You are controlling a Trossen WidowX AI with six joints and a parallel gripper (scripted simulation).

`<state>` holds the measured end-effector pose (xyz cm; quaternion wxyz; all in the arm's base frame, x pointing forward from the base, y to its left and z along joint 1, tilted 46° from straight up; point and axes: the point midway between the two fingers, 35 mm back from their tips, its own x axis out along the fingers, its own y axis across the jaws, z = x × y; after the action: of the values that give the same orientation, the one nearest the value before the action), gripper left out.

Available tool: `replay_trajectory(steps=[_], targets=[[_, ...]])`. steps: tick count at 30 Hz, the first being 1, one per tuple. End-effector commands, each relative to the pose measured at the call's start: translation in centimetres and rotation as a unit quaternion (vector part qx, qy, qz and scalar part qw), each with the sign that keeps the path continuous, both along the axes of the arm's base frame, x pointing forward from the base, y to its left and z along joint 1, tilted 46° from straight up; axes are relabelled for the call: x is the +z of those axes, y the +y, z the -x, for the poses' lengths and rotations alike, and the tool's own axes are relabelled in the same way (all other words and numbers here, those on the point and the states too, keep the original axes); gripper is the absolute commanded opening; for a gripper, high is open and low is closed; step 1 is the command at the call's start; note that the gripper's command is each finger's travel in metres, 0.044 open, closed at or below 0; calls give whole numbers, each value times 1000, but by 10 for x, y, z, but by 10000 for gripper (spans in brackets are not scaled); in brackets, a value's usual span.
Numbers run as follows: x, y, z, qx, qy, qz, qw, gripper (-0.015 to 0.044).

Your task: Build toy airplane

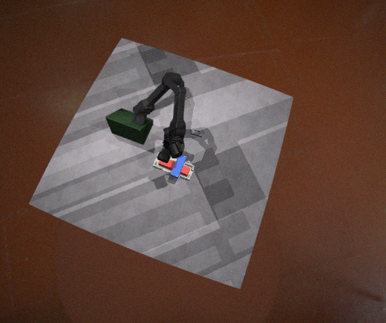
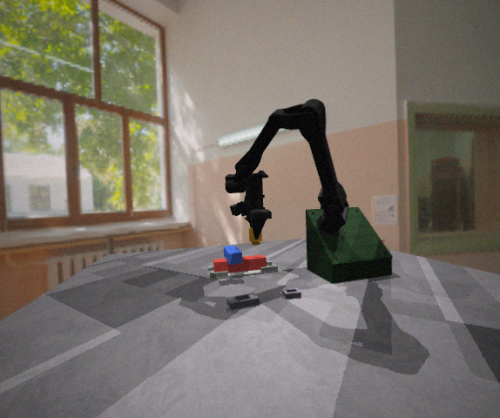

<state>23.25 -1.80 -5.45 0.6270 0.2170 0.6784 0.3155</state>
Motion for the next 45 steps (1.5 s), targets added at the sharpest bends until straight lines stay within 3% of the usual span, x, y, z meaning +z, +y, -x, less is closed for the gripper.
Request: replay_trajectory(steps=[1, 12, 15, 45], targets=[[-15, -9, 1, 4, -5, 0, 1000, 0], [-43, -21, 10, 9, -8, -5, 1000, 0], [-42, -21, 10, 9, -8, -5, 1000, 65], [-47, -17, 10, 9, -8, -5, 1000, 65]])
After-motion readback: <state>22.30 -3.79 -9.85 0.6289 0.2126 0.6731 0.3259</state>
